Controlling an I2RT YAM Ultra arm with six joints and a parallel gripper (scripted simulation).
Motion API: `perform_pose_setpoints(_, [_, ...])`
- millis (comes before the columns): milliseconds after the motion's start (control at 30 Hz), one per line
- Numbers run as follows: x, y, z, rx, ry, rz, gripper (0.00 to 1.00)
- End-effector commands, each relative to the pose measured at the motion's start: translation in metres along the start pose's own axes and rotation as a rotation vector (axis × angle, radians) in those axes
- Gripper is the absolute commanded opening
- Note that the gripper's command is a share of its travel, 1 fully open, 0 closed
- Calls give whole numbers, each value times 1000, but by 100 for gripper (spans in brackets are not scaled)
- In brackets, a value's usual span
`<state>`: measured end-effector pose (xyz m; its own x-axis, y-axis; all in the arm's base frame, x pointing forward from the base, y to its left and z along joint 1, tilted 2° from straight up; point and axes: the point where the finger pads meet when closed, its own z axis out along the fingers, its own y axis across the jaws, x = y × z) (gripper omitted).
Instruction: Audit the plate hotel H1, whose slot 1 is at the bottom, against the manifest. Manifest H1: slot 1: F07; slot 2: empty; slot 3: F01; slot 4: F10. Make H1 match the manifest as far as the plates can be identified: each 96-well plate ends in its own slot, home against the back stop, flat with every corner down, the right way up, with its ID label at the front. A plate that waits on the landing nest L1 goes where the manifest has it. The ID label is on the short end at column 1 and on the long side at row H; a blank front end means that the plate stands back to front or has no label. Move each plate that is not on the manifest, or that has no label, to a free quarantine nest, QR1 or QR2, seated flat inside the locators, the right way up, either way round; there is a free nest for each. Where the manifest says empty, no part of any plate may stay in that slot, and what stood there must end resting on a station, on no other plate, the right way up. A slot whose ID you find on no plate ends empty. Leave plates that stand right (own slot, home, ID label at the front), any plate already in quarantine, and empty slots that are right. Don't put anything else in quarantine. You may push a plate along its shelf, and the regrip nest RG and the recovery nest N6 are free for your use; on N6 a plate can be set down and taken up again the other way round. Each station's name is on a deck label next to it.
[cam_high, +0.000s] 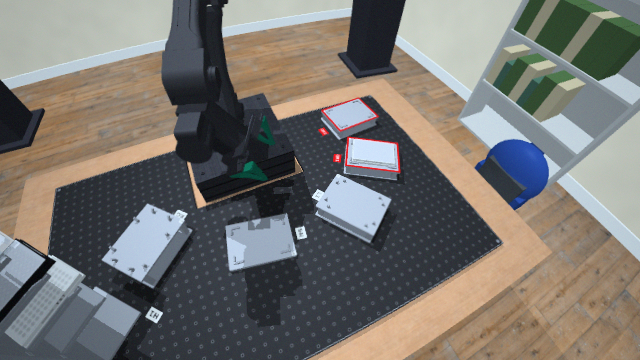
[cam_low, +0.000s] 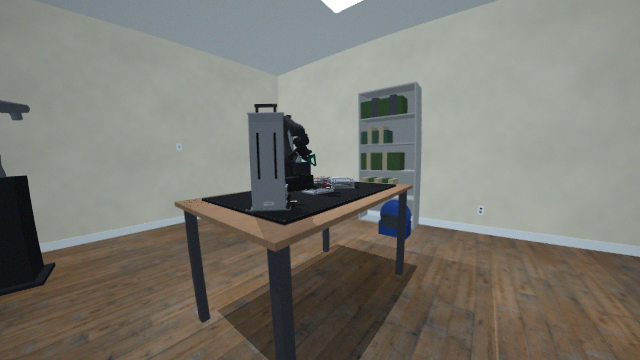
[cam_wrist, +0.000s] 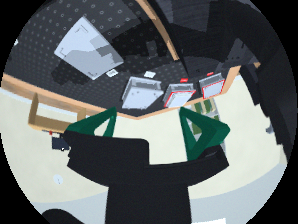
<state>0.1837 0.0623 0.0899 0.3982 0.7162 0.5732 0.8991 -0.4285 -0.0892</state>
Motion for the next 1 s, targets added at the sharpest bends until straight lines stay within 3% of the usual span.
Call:
perform_pose_setpoints(0, [1,1,-1,-5,2,-4,100])
perform_pose_setpoints(533, [1,1,-1,-5,2,-4,100])
perform_pose_setpoints(567, [2,4,-3,-5,-5,-30,0])
perform_pose_setpoints(967, [8,21,-14,11,-98,-336,0])
